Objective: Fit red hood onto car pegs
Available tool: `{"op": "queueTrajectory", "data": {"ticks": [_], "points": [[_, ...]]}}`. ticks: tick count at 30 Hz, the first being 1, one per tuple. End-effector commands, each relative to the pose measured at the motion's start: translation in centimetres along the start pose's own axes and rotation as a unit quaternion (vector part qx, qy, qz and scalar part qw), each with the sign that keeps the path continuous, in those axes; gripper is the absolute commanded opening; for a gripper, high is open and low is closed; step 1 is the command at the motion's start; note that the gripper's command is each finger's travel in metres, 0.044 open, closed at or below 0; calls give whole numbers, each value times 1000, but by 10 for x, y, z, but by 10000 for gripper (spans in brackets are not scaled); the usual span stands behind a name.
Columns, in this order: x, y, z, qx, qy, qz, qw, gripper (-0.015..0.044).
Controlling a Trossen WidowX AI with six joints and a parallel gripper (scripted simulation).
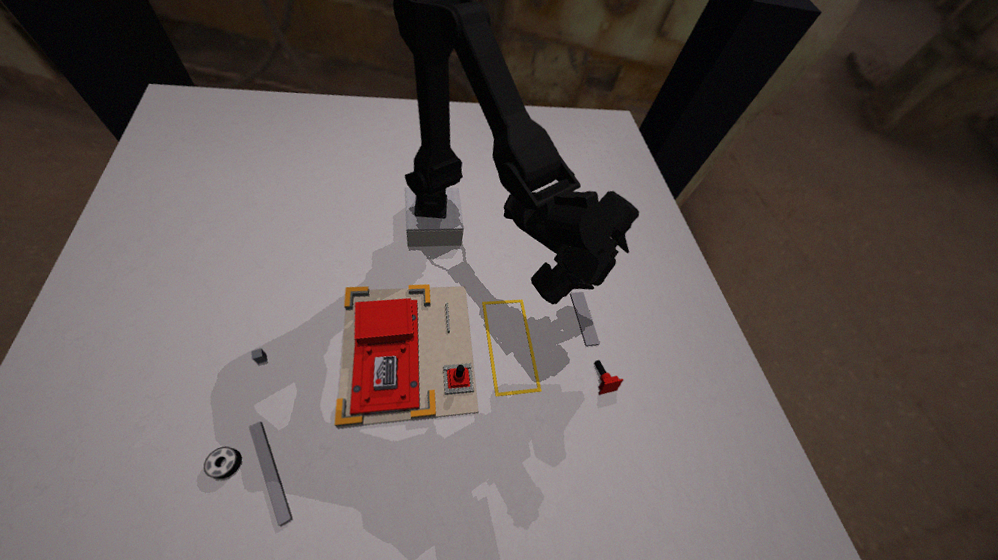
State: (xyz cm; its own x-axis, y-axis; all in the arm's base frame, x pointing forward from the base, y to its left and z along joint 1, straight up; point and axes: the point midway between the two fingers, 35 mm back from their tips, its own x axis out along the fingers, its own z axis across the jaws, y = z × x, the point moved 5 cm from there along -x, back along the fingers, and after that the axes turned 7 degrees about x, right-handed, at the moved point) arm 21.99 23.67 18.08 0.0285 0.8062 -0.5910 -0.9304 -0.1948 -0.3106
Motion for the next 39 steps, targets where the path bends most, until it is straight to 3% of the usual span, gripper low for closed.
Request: {"op": "queueTrajectory", "data": {"ticks": [1,6,11,24,39], "points": [[-24,-19,-42,137,84,-44,986,440],[-60,-29,-92,296,173,-98,934,440],[-102,-25,-138,445,248,-151,847,440],[-217,31,-219,723,377,-251,522,440],[-216,34,-223,726,378,-252,517,440]]}}
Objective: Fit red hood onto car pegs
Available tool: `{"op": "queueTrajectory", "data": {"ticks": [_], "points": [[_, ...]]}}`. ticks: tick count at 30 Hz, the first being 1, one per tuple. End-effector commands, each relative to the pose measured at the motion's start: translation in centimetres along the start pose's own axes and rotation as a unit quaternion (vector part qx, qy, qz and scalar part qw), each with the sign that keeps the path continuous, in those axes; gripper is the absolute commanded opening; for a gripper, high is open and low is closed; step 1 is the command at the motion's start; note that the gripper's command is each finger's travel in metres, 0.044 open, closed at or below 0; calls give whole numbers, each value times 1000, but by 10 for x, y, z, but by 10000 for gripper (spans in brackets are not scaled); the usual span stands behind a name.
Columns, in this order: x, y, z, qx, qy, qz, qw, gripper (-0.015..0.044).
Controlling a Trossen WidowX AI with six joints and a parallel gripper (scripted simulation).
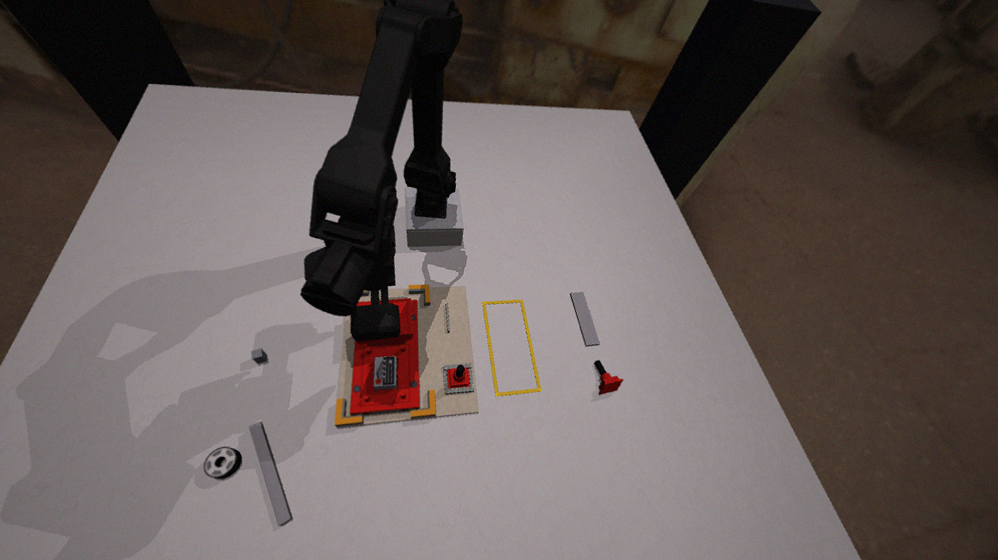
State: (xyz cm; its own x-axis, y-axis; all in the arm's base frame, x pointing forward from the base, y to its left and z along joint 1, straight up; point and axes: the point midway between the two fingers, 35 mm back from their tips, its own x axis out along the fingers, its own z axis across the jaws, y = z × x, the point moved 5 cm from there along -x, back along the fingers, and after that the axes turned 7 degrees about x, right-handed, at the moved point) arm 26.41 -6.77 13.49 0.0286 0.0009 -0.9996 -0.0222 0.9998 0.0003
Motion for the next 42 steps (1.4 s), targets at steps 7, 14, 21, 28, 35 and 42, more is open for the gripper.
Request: {"op": "queueTrajectory", "data": {"ticks": [7,14,21,28,35,42], "points": [[8,-1,0,4,2,-3,1000,440],[14,-1,0,4,2,-3,1000,440],[20,-1,0,4,2,-3,1000,440],[26,-1,0,4,2,-3,1000,440],[31,-1,0,4,2,-3,1000,440],[37,-1,0,4,2,-3,1000,440]]}}
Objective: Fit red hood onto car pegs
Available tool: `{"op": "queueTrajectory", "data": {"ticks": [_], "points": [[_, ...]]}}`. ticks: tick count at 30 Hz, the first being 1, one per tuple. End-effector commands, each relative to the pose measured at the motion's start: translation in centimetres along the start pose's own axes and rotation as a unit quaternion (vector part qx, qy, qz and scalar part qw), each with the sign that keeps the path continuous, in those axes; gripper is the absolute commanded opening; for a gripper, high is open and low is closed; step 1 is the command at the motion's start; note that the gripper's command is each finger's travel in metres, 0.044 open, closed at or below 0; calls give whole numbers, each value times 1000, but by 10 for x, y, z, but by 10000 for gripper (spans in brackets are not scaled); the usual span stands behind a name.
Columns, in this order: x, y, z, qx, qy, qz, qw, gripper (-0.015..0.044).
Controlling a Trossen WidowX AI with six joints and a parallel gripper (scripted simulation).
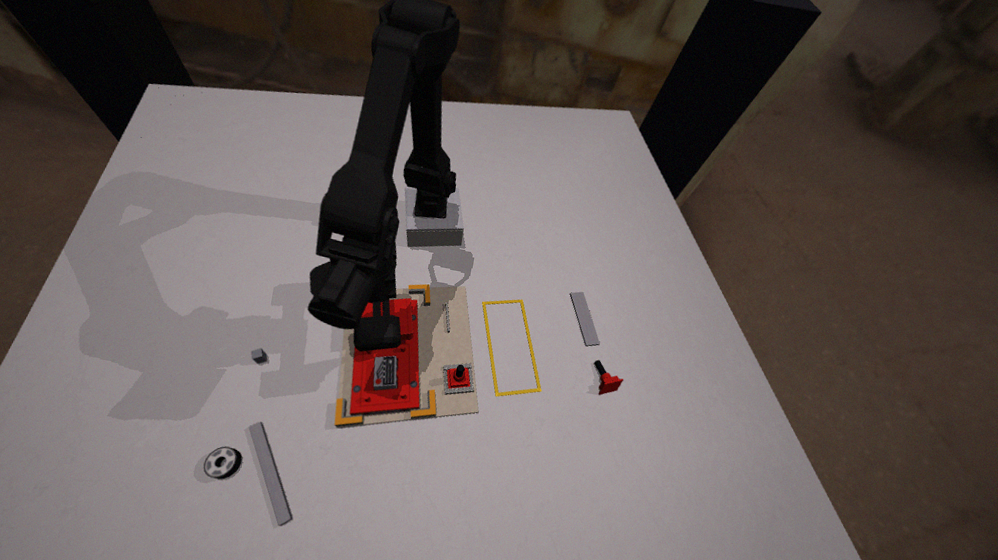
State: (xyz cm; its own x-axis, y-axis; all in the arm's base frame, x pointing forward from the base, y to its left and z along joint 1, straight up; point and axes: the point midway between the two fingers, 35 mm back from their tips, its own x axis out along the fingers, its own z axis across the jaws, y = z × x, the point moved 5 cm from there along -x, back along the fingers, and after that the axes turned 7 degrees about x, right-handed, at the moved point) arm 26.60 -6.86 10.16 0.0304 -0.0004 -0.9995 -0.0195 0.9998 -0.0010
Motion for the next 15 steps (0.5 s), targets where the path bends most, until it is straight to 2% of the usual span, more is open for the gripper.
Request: {"op": "queueTrajectory", "data": {"ticks": [1,15], "points": [[5,0,-2,3,3,-2,1000,440],[16,0,-3,3,3,-2,1000,440]]}}
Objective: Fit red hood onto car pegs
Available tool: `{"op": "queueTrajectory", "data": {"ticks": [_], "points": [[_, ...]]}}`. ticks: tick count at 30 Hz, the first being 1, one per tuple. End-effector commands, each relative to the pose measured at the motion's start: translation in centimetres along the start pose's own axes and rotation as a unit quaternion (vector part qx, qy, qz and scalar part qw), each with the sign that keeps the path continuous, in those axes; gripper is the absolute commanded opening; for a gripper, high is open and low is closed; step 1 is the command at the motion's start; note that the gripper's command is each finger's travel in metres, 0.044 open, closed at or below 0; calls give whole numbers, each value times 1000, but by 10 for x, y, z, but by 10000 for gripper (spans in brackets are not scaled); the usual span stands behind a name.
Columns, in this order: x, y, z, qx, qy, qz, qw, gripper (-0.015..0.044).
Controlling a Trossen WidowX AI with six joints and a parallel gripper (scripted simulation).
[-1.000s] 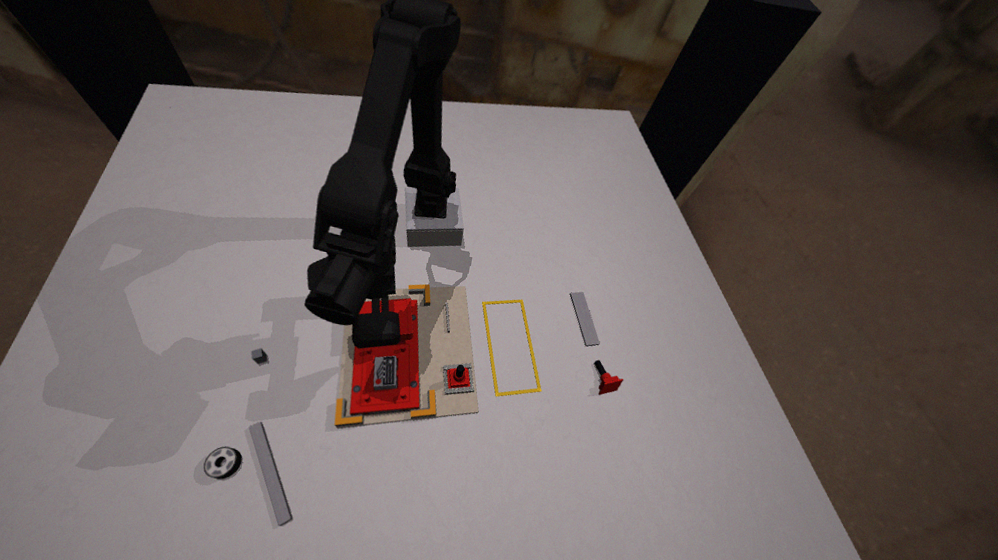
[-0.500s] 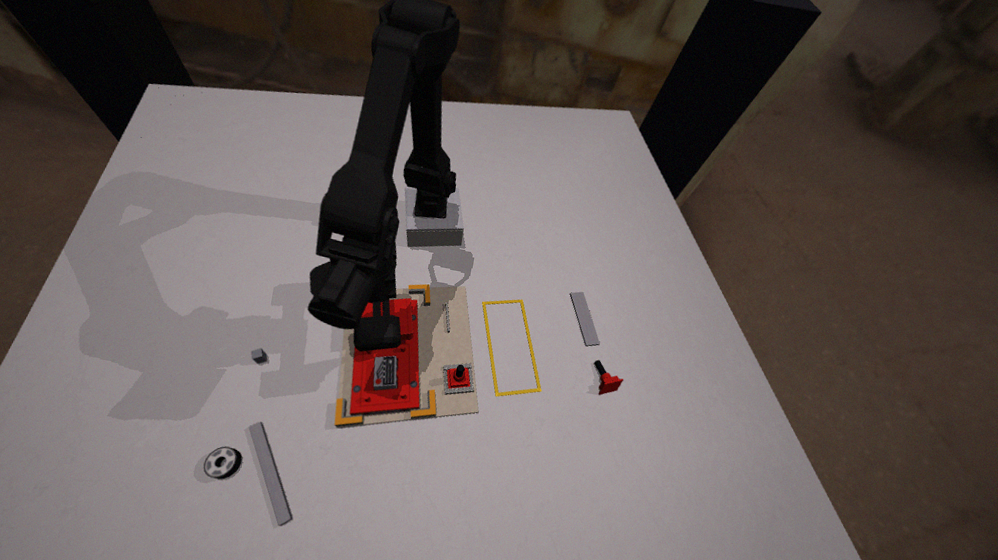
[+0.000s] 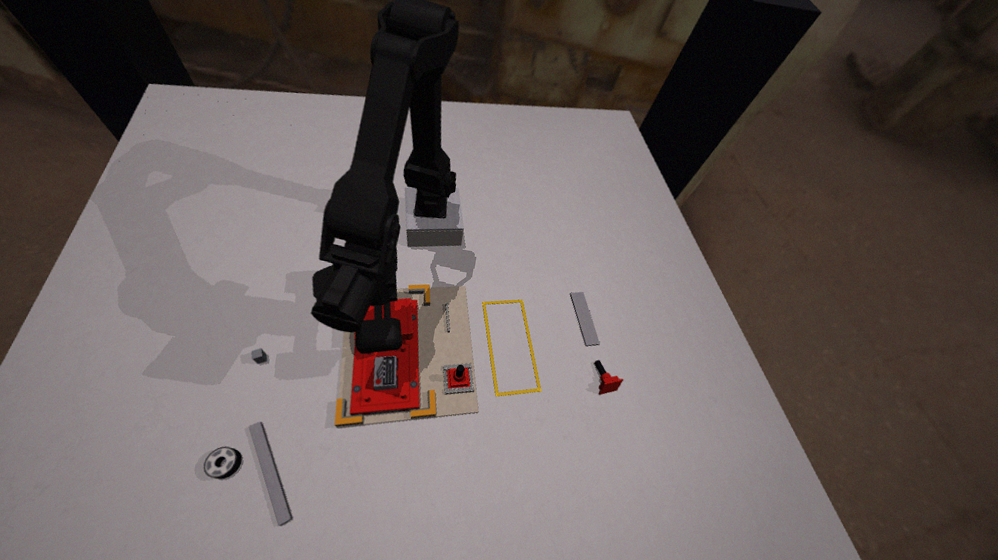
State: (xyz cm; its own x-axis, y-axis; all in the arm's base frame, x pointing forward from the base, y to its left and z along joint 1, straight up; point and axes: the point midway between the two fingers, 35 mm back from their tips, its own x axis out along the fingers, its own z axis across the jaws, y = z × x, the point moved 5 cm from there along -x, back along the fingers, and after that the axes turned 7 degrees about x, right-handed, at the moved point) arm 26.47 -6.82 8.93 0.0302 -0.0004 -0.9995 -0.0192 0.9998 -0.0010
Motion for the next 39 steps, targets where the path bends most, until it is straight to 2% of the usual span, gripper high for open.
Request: {"op": "queueTrajectory", "data": {"ticks": [1,39], "points": [[4,0,-2,3,3,-2,1000,440],[22,0,-2,3,3,-2,1000,440]]}}
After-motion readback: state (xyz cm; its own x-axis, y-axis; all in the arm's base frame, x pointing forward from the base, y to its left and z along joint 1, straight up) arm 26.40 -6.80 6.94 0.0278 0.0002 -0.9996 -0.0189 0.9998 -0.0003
